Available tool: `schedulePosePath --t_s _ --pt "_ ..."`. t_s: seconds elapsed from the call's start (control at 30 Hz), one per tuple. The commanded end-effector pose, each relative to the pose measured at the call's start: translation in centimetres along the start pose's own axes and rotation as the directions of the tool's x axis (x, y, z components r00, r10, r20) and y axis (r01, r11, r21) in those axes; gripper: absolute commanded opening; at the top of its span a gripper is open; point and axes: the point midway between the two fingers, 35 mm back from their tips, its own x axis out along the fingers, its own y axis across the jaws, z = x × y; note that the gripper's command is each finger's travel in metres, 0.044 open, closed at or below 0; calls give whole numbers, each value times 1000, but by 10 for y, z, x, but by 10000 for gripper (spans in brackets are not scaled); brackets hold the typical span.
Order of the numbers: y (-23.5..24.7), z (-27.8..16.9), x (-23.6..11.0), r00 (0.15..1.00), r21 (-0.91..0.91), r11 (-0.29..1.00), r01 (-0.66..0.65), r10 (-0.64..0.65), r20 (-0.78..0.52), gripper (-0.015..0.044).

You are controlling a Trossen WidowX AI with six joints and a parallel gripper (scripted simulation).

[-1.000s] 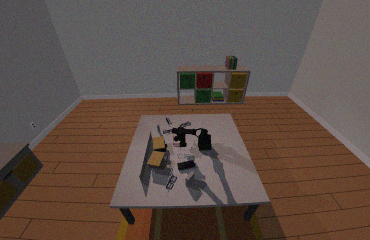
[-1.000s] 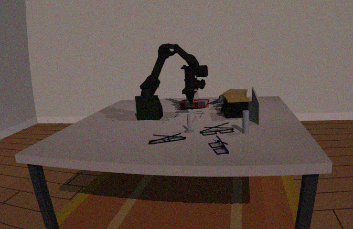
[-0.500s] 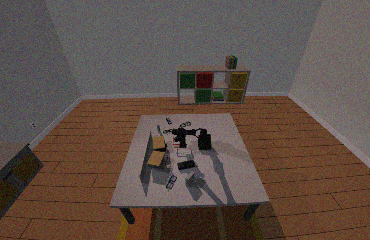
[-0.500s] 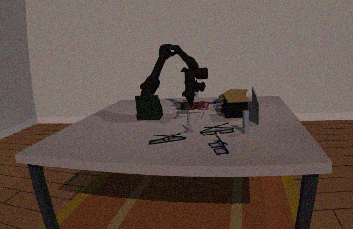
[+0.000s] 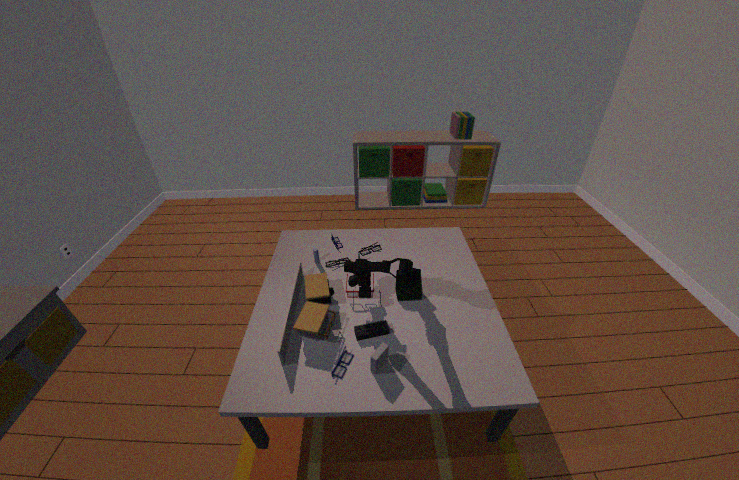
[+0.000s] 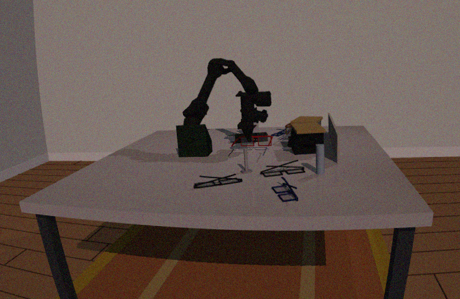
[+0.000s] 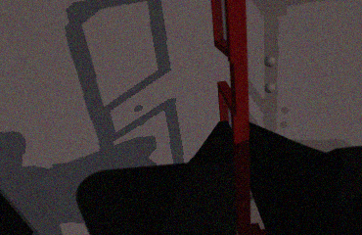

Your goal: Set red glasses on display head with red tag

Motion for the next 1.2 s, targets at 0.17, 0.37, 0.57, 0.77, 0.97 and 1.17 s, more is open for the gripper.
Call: schedulePosePath --t_s 0.17,0.37,0.57,0.77,0.97,1.17 --pt "1 -1 8 1000 6 1000 -7 7 0 0" --pt "1 -2 14 1000 6 1000 -9 9 0 0" --pt "2 -3 19 1000 6 1000 -11 11 -1 0" --pt "2 -3 19 1000 -1 1000 -5 5 -1 53" --pt "2 -3 19 1000 -1 1000 -5 5 -1 107" --pt "1 -3 19 1000 0 1000 -5 5 -1 107"
